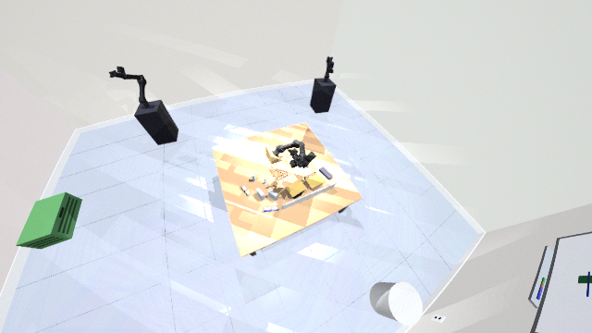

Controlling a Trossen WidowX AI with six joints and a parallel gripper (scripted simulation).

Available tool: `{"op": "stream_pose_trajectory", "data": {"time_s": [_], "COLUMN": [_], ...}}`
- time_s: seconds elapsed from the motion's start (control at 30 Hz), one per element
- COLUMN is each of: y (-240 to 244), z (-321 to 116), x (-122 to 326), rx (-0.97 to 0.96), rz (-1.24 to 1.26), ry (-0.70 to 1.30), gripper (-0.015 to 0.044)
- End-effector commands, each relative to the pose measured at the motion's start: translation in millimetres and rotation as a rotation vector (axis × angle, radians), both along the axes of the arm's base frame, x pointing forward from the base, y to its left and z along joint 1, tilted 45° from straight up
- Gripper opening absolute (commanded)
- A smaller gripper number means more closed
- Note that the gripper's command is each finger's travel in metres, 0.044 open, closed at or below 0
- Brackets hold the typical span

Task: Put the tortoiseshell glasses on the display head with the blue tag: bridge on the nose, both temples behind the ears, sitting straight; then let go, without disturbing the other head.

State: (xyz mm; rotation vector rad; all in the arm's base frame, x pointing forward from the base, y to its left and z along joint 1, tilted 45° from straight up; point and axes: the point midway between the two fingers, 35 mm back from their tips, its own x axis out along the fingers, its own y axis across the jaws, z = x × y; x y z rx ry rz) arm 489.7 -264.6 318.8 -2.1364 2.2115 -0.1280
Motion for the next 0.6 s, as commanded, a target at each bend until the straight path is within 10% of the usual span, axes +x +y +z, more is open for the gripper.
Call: {"op": "stream_pose_trajectory", "data": {"time_s": [0.0,0.23,0.57], "y": [0,0,-5], "z": [0,0,-108], "x": [0,0,41], "rx": [0.000,0.000,0.312], "rz": [0.000,0.000,0.309], "ry": [0.000,0.000,-0.394], "gripper": [0.0426,0.0440,0.0200]}}
